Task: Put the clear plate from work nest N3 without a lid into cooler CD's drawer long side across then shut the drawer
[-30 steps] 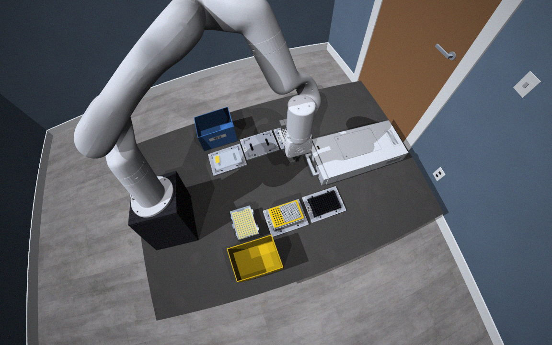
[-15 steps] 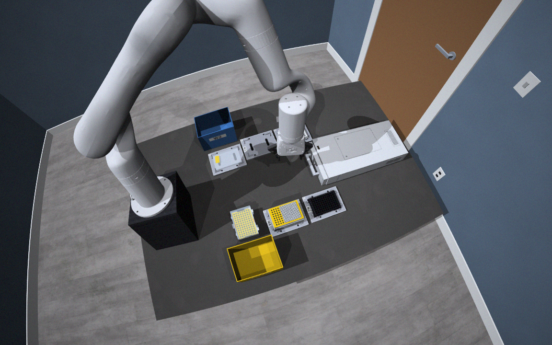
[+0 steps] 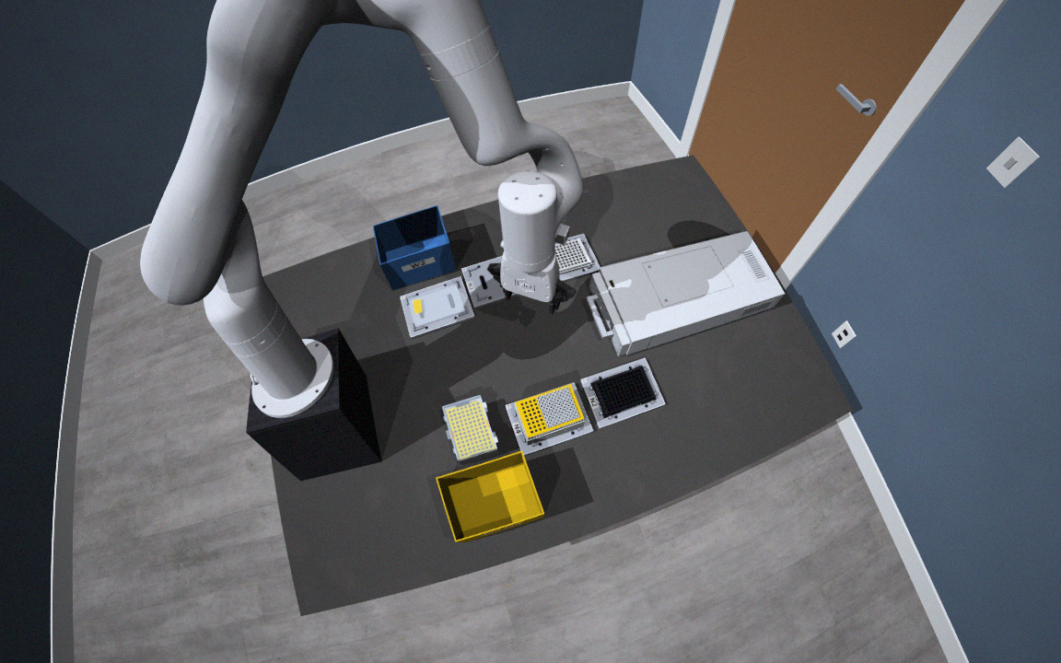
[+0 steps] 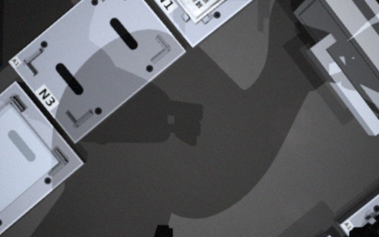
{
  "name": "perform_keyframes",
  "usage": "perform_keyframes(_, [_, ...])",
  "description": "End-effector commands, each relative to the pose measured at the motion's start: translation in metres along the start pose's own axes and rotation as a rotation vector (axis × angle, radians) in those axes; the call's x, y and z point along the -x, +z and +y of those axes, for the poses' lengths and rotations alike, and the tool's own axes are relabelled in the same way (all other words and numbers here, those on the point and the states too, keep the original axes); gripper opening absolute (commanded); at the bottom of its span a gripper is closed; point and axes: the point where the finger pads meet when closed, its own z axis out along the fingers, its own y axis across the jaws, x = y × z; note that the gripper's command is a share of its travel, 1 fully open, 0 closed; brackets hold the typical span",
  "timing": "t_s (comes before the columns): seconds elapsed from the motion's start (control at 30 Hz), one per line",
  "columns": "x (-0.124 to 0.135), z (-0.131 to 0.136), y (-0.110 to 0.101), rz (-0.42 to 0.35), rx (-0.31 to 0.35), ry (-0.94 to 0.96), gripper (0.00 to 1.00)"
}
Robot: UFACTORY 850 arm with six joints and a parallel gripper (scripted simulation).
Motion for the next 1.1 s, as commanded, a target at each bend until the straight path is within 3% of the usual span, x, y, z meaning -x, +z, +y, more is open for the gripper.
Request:
perform_keyframes(0.0, [0.010, -0.013, -0.013, -0.009, 0.001, 0.142, 1.00])
perform_keyframes(0.5, [0.044, -0.055, -0.050, -0.008, 0.003, 0.575, 1.00])
perform_keyframes(0.8, [0.044, -0.055, -0.050, -0.008, 0.004, 0.875, 1.00])
perform_keyframes(1.07, [0.044, -0.055, -0.050, -0.008, 0.004, 0.880, 1.00])
